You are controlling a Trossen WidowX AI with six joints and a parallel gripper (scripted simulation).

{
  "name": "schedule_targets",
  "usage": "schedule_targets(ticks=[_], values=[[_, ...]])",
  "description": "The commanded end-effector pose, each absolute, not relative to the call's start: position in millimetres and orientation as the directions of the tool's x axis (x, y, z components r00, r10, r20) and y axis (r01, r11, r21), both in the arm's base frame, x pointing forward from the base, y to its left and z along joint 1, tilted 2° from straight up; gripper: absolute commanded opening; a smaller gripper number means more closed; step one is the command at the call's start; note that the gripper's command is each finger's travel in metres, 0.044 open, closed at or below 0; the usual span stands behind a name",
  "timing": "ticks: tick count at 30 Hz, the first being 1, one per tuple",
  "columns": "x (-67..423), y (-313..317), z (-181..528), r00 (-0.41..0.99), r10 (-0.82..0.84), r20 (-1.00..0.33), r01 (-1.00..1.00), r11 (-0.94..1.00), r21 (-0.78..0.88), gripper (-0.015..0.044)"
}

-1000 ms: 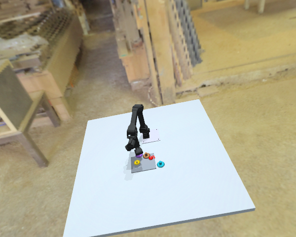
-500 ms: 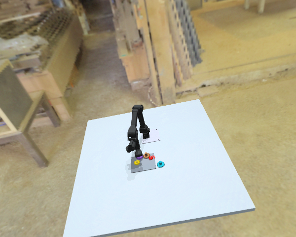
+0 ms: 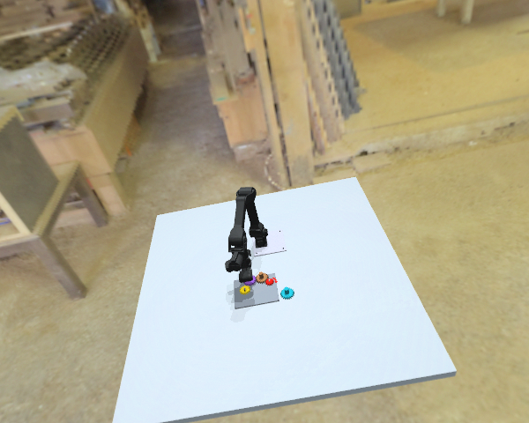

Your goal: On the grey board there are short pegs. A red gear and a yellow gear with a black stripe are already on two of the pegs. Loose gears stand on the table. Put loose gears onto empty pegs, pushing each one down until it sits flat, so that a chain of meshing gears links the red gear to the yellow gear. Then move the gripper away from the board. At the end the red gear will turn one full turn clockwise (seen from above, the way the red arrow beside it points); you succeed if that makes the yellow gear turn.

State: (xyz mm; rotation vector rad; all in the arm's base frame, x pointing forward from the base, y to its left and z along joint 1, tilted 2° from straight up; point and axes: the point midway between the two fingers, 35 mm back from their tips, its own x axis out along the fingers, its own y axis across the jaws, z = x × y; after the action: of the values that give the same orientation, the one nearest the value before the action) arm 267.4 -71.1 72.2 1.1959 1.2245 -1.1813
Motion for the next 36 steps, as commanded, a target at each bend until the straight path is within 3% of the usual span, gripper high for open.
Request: schedule_targets(ticks=[1,18,36], values=[[267.9,-71.3,70.9,0.0,0.006,-1.0,0.998,0.057,0.0,0.0],[267.4,-71.7,69.7,0.0,0.006,-1.0,0.953,0.302,0.002,0.0],[266.6,-71.0,67.5,0.0,0.006,-1.0,0.998,0.058,0.0,0.0]])
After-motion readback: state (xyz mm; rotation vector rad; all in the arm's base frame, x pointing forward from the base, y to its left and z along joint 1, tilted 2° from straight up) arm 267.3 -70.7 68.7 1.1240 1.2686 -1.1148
